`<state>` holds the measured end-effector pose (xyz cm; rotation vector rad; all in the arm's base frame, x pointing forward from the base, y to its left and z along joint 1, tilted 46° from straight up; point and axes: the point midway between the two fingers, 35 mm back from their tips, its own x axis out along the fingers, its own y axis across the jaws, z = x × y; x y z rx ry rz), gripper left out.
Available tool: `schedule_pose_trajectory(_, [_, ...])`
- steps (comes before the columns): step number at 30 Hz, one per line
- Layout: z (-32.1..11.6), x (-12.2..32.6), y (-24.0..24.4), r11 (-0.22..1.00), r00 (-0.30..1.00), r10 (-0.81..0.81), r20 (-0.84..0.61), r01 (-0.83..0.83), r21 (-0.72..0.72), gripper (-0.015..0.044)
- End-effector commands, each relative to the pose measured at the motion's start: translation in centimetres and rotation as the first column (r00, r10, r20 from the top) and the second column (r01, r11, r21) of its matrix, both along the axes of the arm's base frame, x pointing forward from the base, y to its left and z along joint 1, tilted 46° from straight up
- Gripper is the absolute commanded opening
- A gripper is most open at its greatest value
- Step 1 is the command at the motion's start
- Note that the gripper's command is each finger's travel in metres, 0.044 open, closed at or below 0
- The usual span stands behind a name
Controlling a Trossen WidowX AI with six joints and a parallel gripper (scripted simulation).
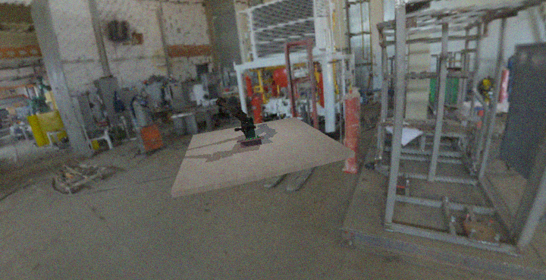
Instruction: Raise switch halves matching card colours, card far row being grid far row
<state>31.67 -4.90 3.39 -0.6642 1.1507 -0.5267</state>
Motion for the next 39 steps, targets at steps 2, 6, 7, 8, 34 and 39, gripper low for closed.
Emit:
schedule_pose_trajectory(2, [-0.1,0.0,0.0,1.000,1.000,0.005,-0.004,-0.005,0.002,0.0000])
schedule_pose_trajectory(6, [-0.2,0.1,0.0,1.000,1.000,0.005,-0.004,-0.005,0.002,0.0000])
schedule_pose_trajectory(7, [-0.2,0.1,-0.1,1.000,1.000,0.005,-0.004,-0.005,0.002,0.0000])
schedule_pose_trajectory(8, [-0.2,0.1,-0.1,1.000,1.000,0.005,-0.004,-0.005,0.002,0.0000])
schedule_pose_trajectory(34, [-0.4,0.2,-0.3,1.000,1.000,0.005,-0.004,-0.005,0.002,0.0000])
schedule_pose_trajectory(39, [2.5,-1.0,3.0,1.000,1.000,-0.009,-0.018,0.009,0.009,0.0000])
